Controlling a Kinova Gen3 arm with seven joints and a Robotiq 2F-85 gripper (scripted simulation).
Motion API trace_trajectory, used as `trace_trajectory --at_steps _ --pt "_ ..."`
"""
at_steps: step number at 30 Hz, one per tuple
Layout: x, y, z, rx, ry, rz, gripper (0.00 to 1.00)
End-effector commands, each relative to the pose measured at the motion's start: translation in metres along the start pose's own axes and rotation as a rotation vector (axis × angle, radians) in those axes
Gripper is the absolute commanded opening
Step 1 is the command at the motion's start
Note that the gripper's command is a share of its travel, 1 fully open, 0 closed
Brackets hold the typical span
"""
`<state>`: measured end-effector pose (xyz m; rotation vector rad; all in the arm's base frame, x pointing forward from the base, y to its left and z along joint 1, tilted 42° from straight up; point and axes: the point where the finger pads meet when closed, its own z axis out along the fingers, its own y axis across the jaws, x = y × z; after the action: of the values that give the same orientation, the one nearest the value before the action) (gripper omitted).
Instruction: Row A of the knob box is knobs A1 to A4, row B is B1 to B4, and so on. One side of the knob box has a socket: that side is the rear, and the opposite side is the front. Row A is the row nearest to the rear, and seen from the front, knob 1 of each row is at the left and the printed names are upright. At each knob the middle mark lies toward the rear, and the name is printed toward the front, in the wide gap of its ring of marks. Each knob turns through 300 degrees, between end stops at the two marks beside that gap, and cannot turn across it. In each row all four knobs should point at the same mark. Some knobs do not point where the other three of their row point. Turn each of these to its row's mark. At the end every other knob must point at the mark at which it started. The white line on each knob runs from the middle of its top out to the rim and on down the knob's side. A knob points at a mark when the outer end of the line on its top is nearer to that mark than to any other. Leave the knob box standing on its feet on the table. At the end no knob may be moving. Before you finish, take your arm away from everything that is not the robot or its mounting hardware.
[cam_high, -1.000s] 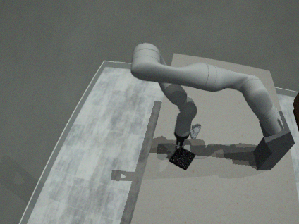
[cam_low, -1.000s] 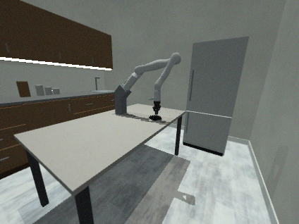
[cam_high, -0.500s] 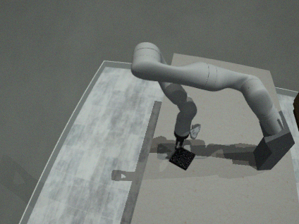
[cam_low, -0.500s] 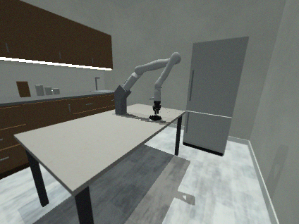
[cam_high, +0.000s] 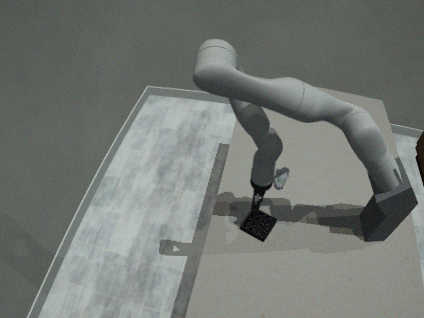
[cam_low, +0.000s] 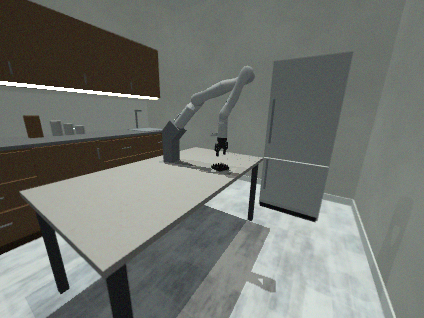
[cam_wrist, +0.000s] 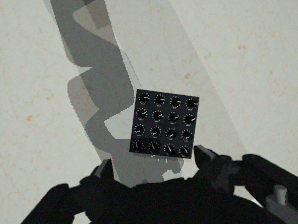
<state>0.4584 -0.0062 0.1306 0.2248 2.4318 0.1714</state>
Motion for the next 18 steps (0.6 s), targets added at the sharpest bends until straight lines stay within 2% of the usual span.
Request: trace_trajectory --at_steps 1,5,7,13,18 --pt "-0.012 0.004 -0.025 -0.012 -0.03 0.005 1.0" --pt "-0.011 0.004 -0.047 -0.012 -0.03 0.005 1.0" --pt "-0.011 0.004 -0.047 -0.012 -0.03 0.005 1.0" --pt "-0.01 0.004 -0.067 -0.012 -0.03 0.005 1.0" --pt "-0.01 0.004 -0.071 -0.012 -0.03 0.005 1.0"
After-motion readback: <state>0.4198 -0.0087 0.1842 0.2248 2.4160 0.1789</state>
